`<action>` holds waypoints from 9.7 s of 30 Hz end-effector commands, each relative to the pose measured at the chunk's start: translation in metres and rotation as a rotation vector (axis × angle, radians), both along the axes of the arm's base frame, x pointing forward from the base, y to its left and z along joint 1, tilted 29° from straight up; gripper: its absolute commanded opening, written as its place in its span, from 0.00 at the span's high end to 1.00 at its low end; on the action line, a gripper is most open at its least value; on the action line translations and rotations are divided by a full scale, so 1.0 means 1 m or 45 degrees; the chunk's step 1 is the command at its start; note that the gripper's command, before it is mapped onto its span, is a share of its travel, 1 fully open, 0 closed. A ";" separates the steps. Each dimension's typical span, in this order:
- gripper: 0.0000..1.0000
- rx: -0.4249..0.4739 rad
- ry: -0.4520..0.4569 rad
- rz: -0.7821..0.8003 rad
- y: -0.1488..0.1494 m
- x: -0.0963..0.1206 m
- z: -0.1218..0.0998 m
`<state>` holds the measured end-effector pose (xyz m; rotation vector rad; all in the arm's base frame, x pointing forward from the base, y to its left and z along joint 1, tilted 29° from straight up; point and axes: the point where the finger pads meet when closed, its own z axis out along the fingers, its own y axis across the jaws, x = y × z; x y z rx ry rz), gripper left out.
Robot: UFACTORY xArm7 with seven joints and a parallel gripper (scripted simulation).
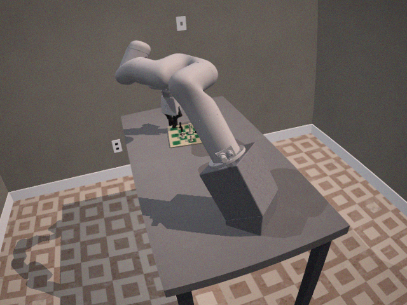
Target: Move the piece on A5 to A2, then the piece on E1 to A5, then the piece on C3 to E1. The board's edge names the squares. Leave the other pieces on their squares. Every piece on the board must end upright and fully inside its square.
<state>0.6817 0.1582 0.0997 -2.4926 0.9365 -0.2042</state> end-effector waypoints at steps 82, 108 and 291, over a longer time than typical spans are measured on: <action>1.00 0.021 0.020 -0.066 -0.143 -0.137 -0.081; 1.00 0.021 0.020 -0.066 -0.133 -0.128 -0.105; 0.00 0.021 0.021 -0.067 -0.164 -0.153 -0.030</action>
